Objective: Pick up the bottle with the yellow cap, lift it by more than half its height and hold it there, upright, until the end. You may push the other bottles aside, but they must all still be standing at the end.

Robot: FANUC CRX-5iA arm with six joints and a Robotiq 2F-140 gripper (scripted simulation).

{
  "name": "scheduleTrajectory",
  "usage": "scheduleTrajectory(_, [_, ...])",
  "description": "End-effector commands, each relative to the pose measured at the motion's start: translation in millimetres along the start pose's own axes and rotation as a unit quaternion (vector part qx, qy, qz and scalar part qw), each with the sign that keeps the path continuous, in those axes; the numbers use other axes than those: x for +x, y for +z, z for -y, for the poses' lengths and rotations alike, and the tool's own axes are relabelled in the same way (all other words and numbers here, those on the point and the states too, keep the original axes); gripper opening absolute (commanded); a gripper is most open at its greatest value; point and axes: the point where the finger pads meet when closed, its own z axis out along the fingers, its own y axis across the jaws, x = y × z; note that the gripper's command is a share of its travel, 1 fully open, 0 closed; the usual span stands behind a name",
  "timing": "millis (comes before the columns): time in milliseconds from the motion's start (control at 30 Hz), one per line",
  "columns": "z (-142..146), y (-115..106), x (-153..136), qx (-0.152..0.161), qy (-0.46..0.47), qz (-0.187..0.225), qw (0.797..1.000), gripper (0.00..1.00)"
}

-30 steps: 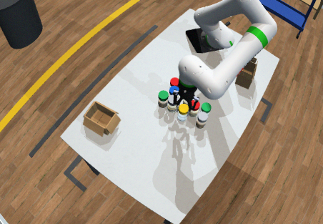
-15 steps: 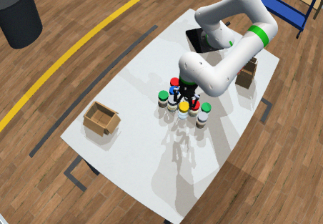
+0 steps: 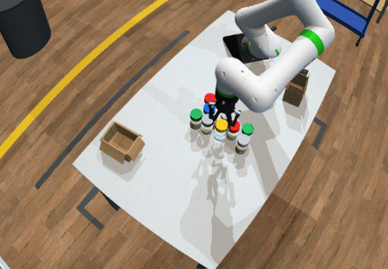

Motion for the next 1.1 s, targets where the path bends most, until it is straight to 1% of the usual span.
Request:
scheduleTrajectory(0, [-0.2,-0.8,0.4,-0.001,0.000,-0.001,1.000,0.10])
scheduleTrajectory(333, [-0.3,-10.7,0.3,-0.001,0.000,0.000,1.000,0.10])
scheduleTrajectory(1067, [-0.3,-10.7,0.3,0.000,0.000,0.000,1.000,0.10])
